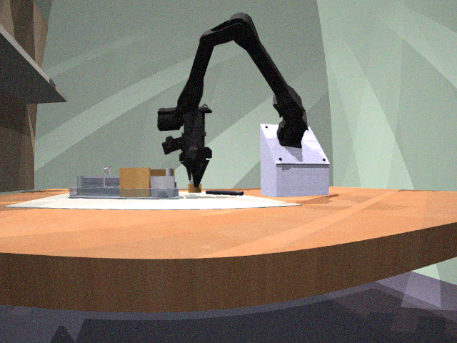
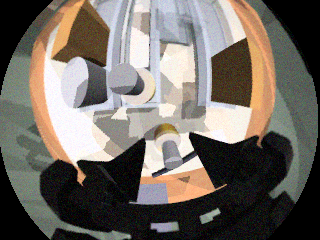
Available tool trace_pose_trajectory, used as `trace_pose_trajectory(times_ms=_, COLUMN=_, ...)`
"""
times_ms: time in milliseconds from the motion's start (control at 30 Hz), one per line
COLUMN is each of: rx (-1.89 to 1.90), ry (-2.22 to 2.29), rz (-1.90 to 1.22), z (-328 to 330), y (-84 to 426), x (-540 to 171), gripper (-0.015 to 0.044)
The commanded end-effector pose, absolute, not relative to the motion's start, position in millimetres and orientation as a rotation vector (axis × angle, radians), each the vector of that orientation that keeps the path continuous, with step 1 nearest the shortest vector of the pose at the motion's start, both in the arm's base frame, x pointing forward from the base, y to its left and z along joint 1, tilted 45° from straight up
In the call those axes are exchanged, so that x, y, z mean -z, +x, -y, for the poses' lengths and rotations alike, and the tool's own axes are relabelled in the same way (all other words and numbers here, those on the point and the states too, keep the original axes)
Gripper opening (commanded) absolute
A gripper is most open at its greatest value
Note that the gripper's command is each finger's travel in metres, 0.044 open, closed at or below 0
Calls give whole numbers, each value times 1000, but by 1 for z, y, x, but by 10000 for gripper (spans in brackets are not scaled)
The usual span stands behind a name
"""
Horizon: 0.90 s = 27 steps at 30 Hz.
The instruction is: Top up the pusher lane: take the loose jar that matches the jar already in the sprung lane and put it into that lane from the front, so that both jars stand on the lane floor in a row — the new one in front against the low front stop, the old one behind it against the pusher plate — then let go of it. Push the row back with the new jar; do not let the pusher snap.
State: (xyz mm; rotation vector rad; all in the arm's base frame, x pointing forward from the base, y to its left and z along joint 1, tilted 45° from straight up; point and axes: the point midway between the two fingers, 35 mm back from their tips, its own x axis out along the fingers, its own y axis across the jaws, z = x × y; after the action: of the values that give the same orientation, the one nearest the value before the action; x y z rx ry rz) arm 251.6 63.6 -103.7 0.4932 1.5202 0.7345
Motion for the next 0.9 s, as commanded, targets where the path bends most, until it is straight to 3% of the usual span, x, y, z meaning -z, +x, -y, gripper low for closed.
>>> trace_pose_trajectory(times_ms=0, rx=-734, ry=501, rz=-1523, z=-65, y=250, x=104, gripper=230)
trace_pose_trajectory(times_ms=100, rx=-734, ry=501, rz=-1523, z=-65, y=250, x=104, gripper=151)
trace_pose_trajectory(times_ms=267, rx=-734, ry=501, rz=-1523, z=-65, y=250, x=104, gripper=118)
trace_pose_trajectory(times_ms=433, rx=-729, ry=498, rz=-1523, z=-52, y=255, x=95, gripper=0)
trace_pose_trajectory(times_ms=867, rx=-729, ry=496, rz=-1524, z=13, y=264, x=39, gripper=0)
